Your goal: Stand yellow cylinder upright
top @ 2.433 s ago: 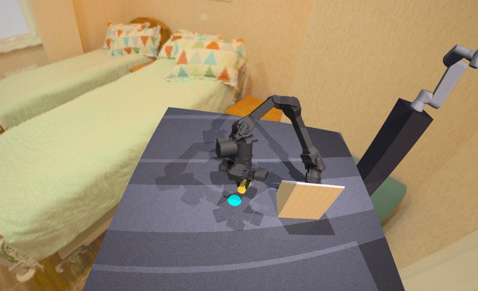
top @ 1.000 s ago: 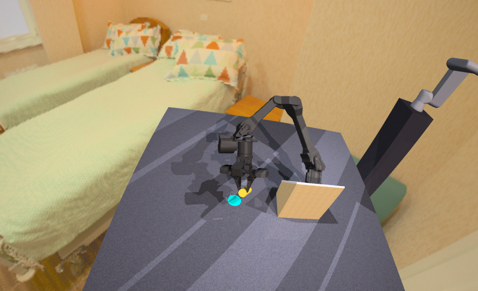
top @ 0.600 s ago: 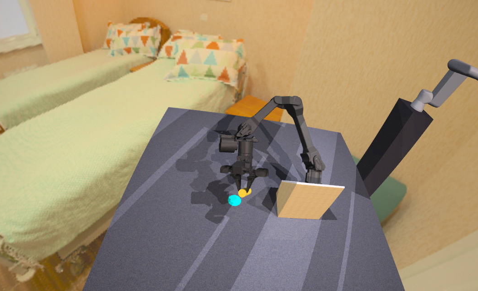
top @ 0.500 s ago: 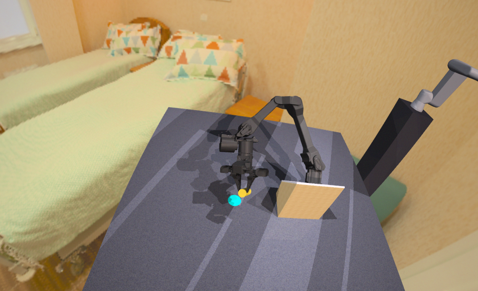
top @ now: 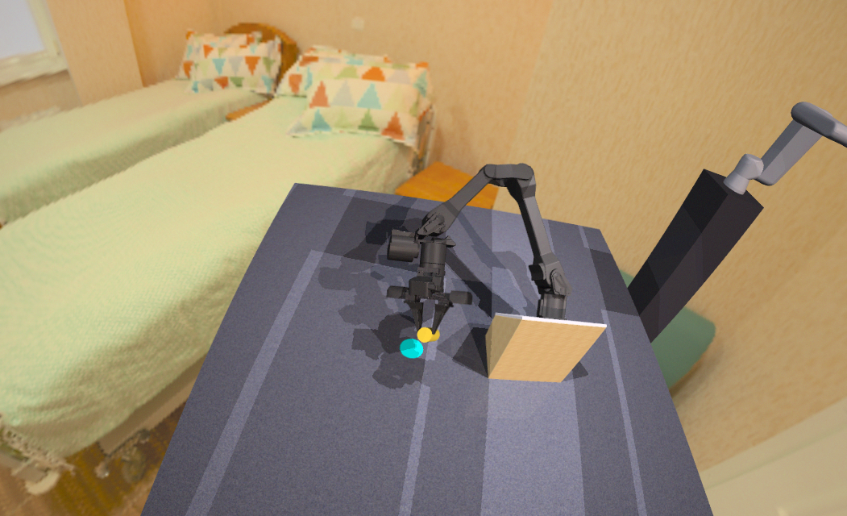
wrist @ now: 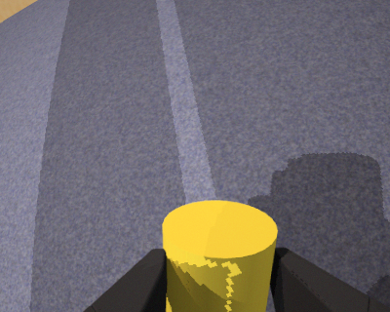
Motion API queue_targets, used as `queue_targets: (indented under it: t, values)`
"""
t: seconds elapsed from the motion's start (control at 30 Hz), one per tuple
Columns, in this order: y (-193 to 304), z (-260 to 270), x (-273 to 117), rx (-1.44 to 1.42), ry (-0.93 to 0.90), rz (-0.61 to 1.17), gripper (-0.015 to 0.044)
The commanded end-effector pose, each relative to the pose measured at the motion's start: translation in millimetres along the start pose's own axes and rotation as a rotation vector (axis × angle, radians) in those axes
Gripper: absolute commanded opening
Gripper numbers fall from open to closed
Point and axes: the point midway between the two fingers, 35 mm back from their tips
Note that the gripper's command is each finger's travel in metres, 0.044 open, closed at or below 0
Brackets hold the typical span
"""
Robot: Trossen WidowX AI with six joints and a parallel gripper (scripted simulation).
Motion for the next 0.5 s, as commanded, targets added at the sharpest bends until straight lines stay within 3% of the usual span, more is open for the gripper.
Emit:
queue_targets:
  t: [0.0,0.47]
  values:
    - [1.0,-0.2,-0.6,-0.006,-0.005,-0.038,0.0105]
    - [0.9,-1.5,-3.6,-0.030,-0.006,-0.141,0.0105]
Point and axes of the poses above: the point midway between the two fingers, 35 mm back from their tips, its own x axis out along the fingers, its own z axis across the jaws, y = z × x, and after that the axes turned 6 degrees about x, right-handed
